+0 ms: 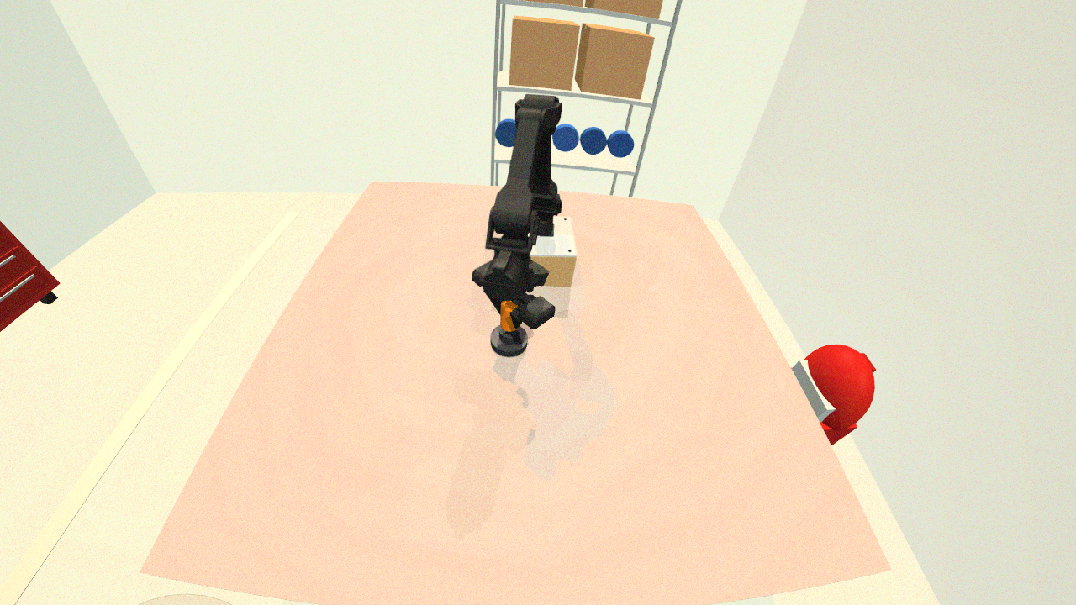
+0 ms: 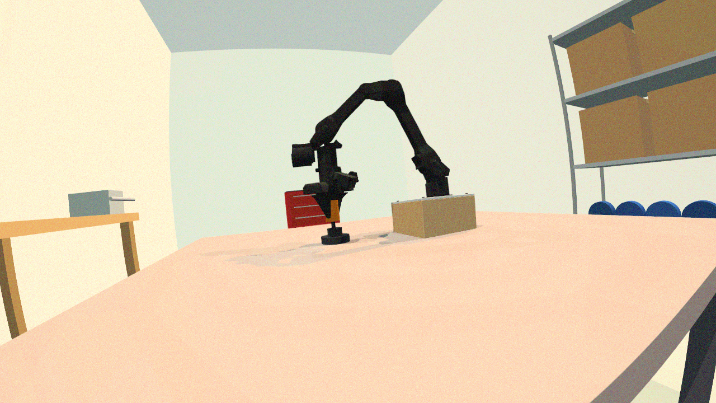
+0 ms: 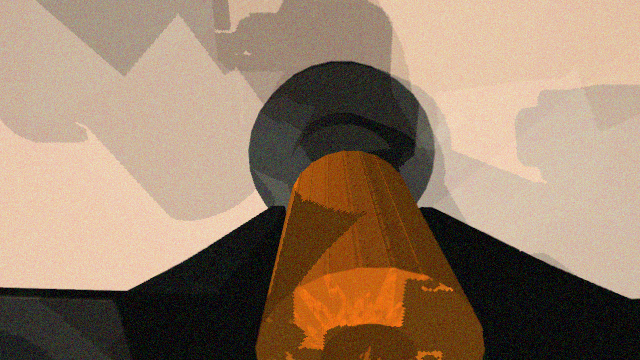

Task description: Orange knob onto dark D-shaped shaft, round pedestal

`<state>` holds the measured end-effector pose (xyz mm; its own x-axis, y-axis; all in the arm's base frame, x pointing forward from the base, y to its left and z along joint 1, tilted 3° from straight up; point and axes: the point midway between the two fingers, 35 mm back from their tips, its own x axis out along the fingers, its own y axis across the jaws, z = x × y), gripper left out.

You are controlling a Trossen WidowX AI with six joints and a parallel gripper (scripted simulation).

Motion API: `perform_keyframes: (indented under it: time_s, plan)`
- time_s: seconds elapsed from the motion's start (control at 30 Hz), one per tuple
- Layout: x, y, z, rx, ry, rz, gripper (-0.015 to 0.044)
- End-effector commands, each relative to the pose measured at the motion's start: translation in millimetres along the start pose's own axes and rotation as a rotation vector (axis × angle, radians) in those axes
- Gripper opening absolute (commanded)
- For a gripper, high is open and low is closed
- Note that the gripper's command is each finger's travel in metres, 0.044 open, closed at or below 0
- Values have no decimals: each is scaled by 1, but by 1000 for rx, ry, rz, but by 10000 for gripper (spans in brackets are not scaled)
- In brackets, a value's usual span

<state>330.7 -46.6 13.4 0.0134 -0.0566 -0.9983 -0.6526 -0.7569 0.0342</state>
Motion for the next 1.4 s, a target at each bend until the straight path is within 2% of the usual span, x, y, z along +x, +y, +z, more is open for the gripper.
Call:
perform_keyframes:
  time_s: [0.0,0.97,1.2,1.37]
  plan:
    - [0,2,2,-26,5,1,0]
    - [0,2,1,-26,5,1,0]
    - [-2,0,-1,-225,5,1,0]
    - [-1,-2,-4,-235,5,1,0]
